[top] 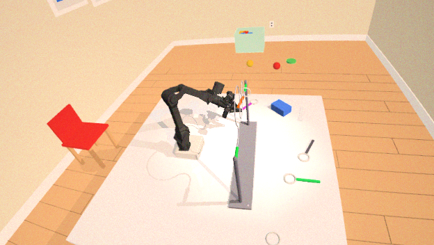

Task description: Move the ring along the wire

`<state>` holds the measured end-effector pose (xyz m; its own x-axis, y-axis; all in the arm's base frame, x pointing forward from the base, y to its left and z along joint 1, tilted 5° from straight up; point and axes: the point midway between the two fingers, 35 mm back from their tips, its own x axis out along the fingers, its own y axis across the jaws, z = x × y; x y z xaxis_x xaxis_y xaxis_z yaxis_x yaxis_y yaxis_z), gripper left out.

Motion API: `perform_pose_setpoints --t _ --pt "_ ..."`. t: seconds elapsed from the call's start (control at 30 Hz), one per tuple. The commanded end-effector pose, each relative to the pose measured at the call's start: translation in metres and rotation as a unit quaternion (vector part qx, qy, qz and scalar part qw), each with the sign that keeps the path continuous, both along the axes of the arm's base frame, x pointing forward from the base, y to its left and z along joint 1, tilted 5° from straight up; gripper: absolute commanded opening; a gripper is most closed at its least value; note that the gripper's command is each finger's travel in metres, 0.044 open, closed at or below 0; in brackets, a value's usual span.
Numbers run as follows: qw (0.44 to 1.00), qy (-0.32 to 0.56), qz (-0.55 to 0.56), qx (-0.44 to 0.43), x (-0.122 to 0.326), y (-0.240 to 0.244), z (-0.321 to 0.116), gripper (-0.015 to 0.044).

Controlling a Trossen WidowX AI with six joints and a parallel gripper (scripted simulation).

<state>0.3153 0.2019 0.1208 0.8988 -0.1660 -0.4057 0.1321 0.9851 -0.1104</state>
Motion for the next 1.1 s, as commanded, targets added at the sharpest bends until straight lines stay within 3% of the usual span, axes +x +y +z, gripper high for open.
perform_pose_setpoints --t 0.0,0.33,0.73,1.07 --pt "1.000 -0.001 -0.002 0.001 0.000 0.000 -0.001 -0.0150" --pt "1.000 -0.001 -0.002 0.001 0.000 0.000 -0.001 -0.0150" --pt "1.000 0.000 0.000 0.000 -0.002 0.001 0.000 0.0160" --pt "1.000 0.002 -0.002 0.002 -0.039 0.008 0.016 0.0160"
